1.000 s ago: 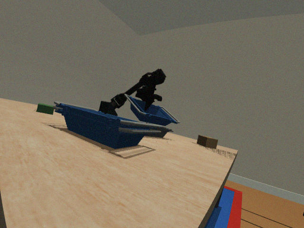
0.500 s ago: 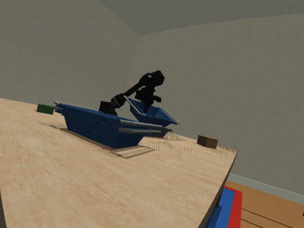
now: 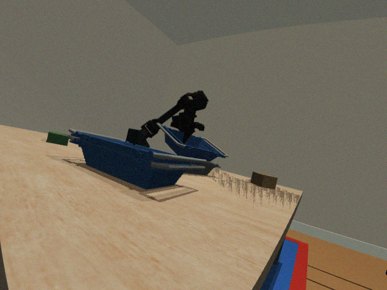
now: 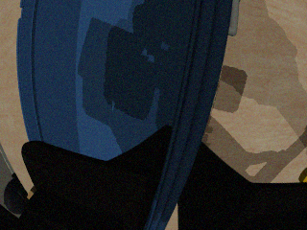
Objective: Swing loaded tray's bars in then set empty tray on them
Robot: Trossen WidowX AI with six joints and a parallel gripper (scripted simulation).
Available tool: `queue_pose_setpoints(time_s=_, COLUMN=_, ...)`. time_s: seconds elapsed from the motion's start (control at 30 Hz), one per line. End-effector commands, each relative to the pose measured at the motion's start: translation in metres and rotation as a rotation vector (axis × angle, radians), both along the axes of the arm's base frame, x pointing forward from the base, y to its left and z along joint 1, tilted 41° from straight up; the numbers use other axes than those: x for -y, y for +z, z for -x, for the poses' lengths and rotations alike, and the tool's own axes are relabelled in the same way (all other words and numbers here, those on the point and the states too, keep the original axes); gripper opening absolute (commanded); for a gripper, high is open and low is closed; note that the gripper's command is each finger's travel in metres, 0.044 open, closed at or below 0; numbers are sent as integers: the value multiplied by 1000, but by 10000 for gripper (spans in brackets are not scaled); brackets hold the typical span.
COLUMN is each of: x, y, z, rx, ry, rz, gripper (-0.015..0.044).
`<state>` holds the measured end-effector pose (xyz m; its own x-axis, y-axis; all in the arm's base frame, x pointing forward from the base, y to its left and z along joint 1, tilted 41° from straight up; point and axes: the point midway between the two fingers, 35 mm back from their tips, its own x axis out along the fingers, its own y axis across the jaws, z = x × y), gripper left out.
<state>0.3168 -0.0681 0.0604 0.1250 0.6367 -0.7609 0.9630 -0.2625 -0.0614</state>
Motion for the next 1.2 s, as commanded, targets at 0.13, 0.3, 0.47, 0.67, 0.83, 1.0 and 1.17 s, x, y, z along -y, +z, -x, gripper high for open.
queue_pose_setpoints(time_s=0.13, x=-7, y=-5, z=6, rx=-13, ry=6, rz=-7, gripper=0)
queue_pose_setpoints(time_s=0.3, x=-9, y=-6, z=7, rx=-13, ry=6, rz=-7, gripper=0)
queue_pose_setpoints(time_s=0.47, x=-10, y=-7, z=7, rx=-13, ry=6, rz=-7, gripper=0)
queue_pose_setpoints(time_s=0.67, x=-13, y=-11, z=10, rx=-13, ry=6, rz=-7, gripper=0)
queue_pose_setpoints(time_s=0.83, x=-14, y=-11, z=10, rx=-13, ry=6, rz=-7, gripper=0)
queue_pose_setpoints(time_s=1.0, x=-14, y=-11, z=10, rx=-13, ry=6, rz=-7, gripper=0)
queue_pose_setpoints(time_s=1.17, x=-14, y=-11, z=10, rx=-13, ry=6, rz=-7, gripper=0)
